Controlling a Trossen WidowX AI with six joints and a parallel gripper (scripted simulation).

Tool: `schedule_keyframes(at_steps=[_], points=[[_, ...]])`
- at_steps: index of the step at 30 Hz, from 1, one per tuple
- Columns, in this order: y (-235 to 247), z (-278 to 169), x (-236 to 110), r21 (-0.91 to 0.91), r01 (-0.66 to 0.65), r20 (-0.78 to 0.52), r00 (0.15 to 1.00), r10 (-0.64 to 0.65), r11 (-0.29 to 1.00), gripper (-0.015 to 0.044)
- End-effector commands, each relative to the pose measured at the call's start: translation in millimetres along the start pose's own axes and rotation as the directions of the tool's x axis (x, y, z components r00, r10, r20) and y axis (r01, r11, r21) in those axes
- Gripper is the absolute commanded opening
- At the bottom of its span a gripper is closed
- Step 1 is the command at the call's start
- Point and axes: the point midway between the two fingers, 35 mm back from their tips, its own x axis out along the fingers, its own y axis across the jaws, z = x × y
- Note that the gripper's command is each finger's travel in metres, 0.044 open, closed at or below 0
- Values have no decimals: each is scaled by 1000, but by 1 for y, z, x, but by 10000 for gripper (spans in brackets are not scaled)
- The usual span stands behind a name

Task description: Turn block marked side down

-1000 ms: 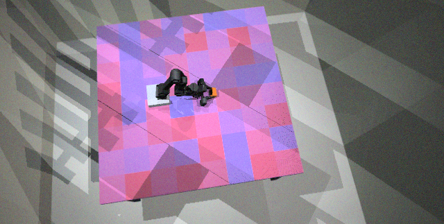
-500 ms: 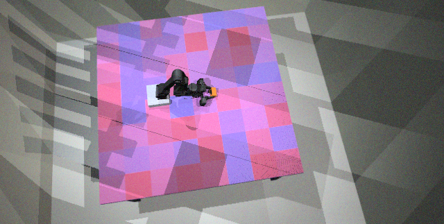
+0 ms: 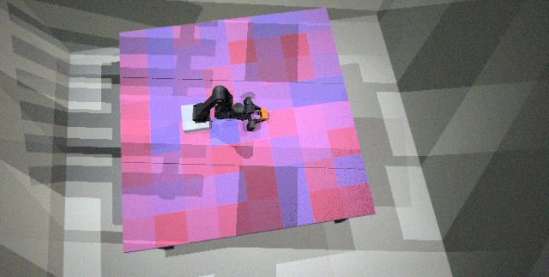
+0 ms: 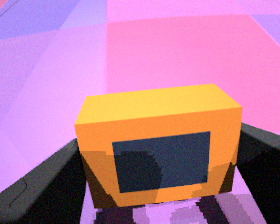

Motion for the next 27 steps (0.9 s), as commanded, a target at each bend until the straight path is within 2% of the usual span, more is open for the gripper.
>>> schedule_keyframes(at_steps=[1,3,27], points=[[1,0,0,-3,-6,3,1000,6,1000,394],[1,0,0,-3,-6,3,1000,6,1000,440],[1,0,0,-3,-6,3,1000,6,1000,440]])
